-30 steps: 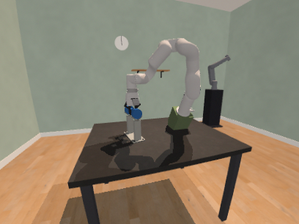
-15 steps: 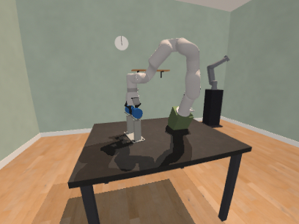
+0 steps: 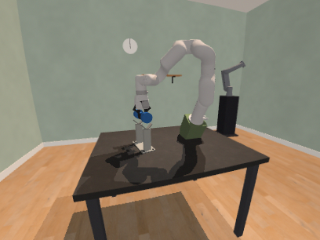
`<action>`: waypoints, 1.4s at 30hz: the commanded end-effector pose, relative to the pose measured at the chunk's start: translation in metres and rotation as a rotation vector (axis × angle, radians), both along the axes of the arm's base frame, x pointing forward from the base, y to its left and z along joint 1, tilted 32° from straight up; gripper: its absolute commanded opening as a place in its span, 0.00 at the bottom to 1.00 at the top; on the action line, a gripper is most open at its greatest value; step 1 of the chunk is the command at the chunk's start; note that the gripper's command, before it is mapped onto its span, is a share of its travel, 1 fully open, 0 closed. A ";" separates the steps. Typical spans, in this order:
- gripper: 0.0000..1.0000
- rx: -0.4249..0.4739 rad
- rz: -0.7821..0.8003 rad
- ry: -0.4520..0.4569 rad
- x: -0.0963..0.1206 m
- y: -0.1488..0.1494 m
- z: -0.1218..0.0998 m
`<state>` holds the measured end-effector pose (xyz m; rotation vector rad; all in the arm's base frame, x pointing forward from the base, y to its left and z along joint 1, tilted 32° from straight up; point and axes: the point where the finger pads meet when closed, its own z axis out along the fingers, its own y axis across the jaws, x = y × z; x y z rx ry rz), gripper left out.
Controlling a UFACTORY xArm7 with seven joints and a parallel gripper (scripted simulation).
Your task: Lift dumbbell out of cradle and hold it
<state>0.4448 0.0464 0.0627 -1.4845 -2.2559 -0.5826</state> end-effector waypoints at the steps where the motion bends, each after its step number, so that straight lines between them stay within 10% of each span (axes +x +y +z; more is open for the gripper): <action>1: 0.00 -0.002 -0.003 -0.005 0.003 -0.008 0.011; 42: 0.00 -0.003 -0.003 -0.005 0.007 -0.043 0.067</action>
